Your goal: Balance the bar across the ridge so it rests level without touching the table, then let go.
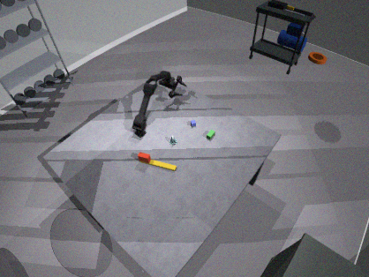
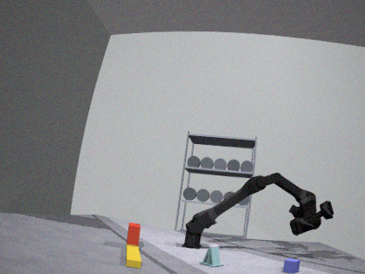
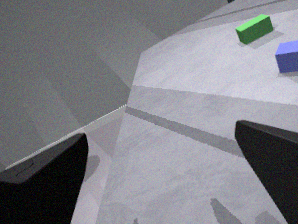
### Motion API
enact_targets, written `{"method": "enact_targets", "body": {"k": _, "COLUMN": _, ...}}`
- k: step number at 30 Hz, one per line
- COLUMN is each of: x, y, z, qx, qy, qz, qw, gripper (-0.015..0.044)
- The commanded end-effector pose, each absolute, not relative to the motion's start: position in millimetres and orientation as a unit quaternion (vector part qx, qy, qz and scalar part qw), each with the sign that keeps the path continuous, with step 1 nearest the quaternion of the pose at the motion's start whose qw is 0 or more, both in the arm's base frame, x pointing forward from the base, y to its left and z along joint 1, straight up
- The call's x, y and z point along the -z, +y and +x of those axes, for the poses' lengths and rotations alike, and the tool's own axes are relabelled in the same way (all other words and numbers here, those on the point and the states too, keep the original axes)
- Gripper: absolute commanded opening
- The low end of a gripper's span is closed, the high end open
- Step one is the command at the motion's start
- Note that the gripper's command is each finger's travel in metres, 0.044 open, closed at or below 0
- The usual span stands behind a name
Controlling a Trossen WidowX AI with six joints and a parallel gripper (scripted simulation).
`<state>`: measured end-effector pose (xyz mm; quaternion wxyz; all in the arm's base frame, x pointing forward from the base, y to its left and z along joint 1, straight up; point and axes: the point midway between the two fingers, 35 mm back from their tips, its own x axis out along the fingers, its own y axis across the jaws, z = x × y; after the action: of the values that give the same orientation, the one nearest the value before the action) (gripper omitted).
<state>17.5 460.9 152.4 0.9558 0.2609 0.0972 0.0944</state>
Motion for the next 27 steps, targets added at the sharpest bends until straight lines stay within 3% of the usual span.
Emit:
{"method": "enact_targets", "body": {"k": 1, "x": -152, "y": 461, "z": 19, "qx": -0.093, "qy": 0.097, "qz": 0.259, "qw": 0.956, "gripper": 0.0374}}
{"method": "enact_targets", "body": {"k": 4, "x": -153, "y": 457, "z": 35, "qx": -0.072, "qy": 0.100, "qz": 0.239, "qw": 0.963, "gripper": 0.0315}}
{"method": "enact_targets", "body": {"k": 27, "x": -125, "y": 411, "z": 135, "qx": 0.089, "qy": 0.190, "qz": 0.083, "qw": 0.974, "gripper": 0.0315}}
